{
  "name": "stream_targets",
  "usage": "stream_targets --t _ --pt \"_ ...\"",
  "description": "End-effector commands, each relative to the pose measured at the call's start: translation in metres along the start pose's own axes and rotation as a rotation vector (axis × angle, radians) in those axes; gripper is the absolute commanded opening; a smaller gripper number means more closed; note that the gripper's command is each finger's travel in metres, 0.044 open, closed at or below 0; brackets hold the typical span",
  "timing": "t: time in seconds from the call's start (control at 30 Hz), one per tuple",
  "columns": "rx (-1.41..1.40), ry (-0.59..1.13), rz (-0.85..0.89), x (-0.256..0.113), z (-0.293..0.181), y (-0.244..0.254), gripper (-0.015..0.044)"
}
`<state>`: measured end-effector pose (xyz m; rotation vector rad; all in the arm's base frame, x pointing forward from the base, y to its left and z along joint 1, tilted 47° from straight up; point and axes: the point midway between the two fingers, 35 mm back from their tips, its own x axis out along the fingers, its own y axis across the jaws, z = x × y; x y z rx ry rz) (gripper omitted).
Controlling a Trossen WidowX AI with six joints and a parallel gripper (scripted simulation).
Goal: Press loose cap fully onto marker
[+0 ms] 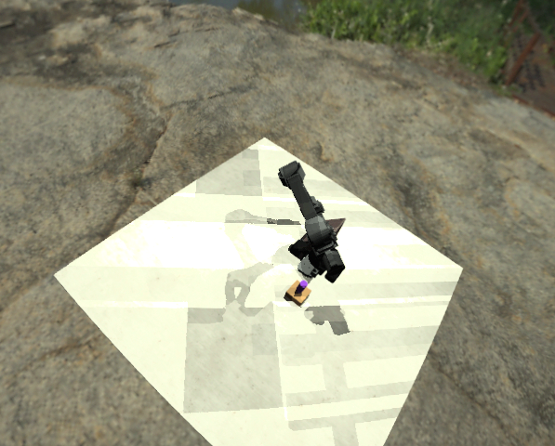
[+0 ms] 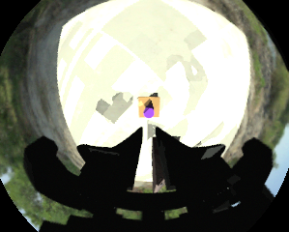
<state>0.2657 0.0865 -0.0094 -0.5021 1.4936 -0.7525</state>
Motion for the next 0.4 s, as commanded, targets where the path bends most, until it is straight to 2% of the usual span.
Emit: stream_targets --t 0.0,0.3,0.37 --pt "0.007 0.001 0.004 -0.0022 0.0004 0.0006 0.0184" --pt "0.007 0.001 0.004 -0.0022 0.0004 0.0006 0.042" --pt "0.007 0.001 0.004 -0.0022 0.0004 0.0006 0.044"
